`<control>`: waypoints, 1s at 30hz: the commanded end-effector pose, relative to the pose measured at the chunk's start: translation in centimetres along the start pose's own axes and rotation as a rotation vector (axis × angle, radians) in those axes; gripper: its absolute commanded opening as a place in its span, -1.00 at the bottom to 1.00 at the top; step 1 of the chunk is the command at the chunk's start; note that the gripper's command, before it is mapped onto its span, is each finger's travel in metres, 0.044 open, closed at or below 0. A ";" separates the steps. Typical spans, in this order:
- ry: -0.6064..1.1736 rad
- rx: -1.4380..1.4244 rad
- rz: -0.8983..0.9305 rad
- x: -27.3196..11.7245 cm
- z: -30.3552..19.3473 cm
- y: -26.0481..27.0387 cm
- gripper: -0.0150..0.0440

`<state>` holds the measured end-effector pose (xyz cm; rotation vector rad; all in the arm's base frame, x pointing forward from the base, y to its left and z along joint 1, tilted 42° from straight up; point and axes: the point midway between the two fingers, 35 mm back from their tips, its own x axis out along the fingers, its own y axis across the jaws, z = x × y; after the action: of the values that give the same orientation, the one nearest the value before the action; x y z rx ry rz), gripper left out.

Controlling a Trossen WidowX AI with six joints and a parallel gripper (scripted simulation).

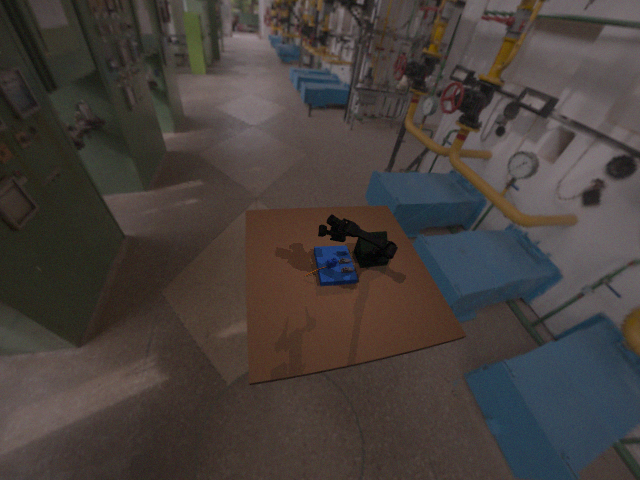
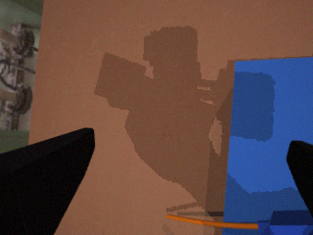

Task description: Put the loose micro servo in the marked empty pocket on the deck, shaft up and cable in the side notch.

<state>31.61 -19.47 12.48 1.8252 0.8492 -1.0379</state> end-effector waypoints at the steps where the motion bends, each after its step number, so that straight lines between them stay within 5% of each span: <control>1: 0.041 0.102 -0.040 0.6 -0.9 -0.4 1.00; 30: 0.134 0.942 -0.496 3.6 -7.5 -5.2 1.00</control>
<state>31.10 -10.81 9.71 2.4928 1.0074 -1.7750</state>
